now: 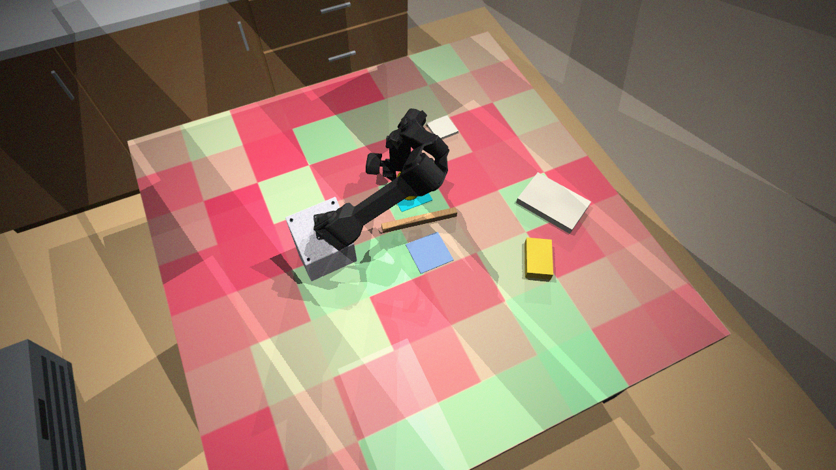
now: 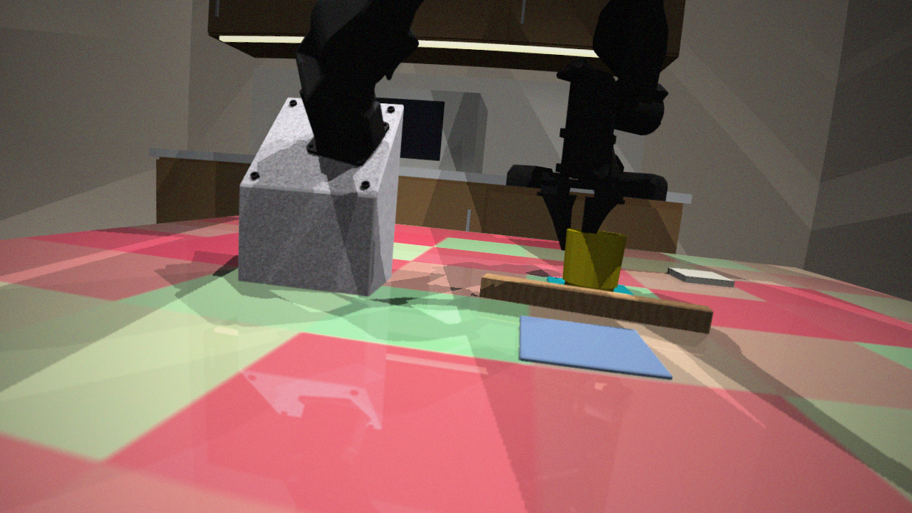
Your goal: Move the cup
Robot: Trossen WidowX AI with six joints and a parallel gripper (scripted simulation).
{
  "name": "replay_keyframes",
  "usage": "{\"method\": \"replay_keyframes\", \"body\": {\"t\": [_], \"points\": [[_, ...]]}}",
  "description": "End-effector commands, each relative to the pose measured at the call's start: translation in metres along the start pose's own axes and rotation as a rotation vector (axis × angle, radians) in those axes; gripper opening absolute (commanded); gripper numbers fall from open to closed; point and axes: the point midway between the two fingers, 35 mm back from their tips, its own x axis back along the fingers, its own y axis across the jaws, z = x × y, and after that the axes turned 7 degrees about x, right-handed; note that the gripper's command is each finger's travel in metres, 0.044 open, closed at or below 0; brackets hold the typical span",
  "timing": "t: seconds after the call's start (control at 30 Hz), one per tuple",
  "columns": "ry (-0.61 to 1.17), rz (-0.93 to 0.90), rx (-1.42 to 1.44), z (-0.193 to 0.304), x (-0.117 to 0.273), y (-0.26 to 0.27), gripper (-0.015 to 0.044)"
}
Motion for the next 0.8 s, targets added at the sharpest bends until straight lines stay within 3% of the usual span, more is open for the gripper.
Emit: {"method": "replay_keyframes", "body": {"t": [0.0,0.77], "points": [[-0.001,0.001,-0.002,0.000,0.001,-0.001,0.0147],[0.001,0.001,0.005,-0.001,0.028,0.001,0.0147]]}}
